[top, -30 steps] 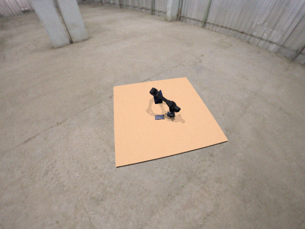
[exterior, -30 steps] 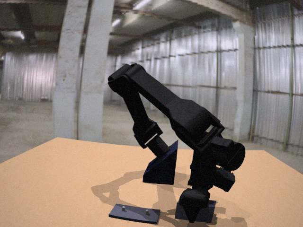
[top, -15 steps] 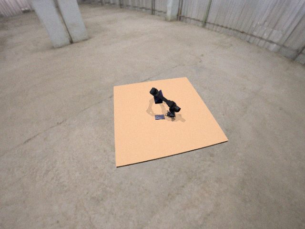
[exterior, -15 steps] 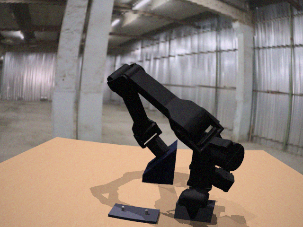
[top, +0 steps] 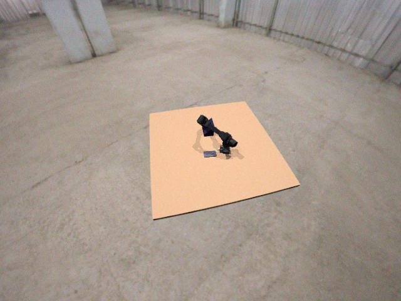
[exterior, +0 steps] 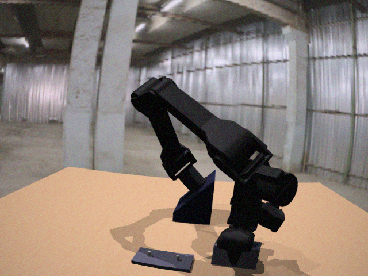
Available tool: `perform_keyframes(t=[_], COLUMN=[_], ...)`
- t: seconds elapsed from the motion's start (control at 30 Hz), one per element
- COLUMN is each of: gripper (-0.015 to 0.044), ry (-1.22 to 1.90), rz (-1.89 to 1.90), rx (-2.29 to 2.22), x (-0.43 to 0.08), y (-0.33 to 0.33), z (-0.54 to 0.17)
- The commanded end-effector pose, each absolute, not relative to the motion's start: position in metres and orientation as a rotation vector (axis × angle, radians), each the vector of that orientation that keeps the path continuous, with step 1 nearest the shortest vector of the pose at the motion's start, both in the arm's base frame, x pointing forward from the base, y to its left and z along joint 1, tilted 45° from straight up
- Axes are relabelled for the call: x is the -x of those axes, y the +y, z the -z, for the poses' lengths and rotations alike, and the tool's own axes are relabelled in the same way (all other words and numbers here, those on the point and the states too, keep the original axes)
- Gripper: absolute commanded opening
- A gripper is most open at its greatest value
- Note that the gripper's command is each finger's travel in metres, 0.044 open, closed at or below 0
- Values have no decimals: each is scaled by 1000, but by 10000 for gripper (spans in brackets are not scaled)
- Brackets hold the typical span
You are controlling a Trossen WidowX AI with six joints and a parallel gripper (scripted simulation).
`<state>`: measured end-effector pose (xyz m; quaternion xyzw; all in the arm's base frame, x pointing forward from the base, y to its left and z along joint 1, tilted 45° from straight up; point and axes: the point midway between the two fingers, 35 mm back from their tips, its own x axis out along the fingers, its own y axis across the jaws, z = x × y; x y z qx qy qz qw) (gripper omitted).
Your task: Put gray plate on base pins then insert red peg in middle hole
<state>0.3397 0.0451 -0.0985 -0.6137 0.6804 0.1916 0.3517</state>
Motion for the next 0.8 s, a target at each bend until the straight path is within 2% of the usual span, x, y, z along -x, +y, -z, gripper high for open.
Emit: perform_keyframes(t=[0.0,0.77], gripper=[0,0], ry=[1748,1727], rz=[-494,-501], rx=[1584,1583], x=[-344,-353], y=[56,112], z=[92,43])
